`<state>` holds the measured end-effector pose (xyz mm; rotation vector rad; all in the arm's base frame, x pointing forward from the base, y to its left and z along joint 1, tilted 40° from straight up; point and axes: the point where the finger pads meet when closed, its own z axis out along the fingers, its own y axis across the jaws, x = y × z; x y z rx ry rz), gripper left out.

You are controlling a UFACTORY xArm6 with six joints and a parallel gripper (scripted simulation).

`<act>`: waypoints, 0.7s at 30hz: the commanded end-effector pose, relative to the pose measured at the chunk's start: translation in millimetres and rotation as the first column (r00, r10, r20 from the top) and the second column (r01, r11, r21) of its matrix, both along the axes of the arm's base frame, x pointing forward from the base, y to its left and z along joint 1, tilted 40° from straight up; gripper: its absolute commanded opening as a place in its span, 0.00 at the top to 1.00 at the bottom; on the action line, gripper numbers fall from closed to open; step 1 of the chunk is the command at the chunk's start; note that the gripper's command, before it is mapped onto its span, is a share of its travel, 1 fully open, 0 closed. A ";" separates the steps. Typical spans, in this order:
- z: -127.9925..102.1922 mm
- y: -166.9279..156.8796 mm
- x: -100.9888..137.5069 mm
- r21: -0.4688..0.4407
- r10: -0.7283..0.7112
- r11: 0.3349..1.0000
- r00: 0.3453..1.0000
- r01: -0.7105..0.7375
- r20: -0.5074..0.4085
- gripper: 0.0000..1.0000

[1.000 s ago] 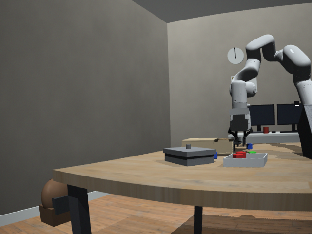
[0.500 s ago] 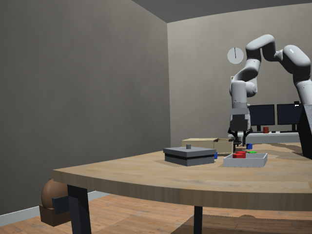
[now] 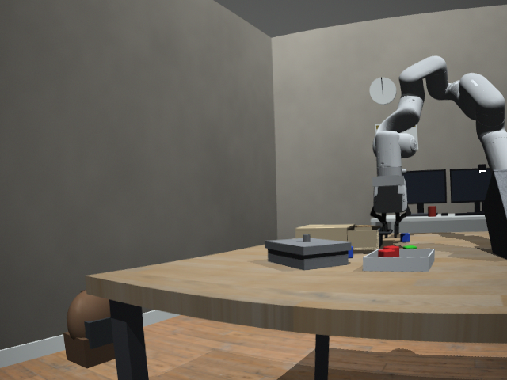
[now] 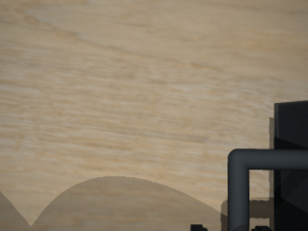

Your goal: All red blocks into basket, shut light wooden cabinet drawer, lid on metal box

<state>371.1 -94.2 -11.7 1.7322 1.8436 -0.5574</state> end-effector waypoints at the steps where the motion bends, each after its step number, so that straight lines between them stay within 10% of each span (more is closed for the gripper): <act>1: 1.0 0.9 1.0 0.001 0.001 1.000 1.000 -0.001 0.002 0.76; 21: 24.0 19.9 -2.3 0.001 0.001 1.000 1.000 -0.001 0.002 0.76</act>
